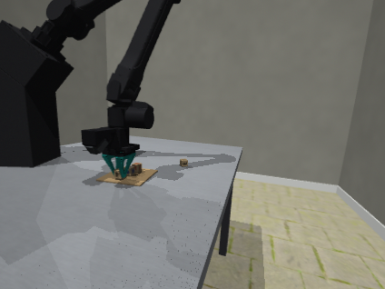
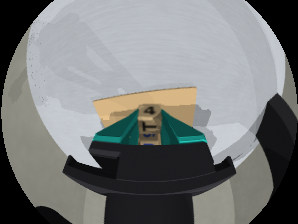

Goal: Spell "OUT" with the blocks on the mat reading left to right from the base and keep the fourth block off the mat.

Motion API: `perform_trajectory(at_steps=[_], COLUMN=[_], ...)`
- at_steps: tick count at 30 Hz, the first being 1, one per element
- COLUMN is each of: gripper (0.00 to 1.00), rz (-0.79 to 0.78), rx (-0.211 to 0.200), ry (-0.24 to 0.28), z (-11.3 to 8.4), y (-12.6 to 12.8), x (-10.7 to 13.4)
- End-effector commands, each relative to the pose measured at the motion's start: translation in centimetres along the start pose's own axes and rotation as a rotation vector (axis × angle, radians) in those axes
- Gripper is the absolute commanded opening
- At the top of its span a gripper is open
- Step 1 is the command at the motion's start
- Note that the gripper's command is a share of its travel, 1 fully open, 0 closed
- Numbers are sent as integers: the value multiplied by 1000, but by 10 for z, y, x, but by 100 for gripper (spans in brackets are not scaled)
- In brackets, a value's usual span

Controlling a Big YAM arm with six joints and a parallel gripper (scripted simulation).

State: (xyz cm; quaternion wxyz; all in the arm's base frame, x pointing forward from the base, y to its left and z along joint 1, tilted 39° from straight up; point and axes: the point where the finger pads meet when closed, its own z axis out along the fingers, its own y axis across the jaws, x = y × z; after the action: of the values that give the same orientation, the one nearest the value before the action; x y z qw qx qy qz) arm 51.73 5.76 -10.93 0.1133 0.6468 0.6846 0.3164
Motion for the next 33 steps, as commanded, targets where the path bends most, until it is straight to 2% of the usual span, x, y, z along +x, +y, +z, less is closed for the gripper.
perform_trajectory(at_steps=[1,19,33], gripper=[20,20,20], rz=[1,0,-7], rx=[-2,-2,-20], ry=[3,3,4], z=[1,1,-4], y=[-4,-4,8], x=[7,7,12])
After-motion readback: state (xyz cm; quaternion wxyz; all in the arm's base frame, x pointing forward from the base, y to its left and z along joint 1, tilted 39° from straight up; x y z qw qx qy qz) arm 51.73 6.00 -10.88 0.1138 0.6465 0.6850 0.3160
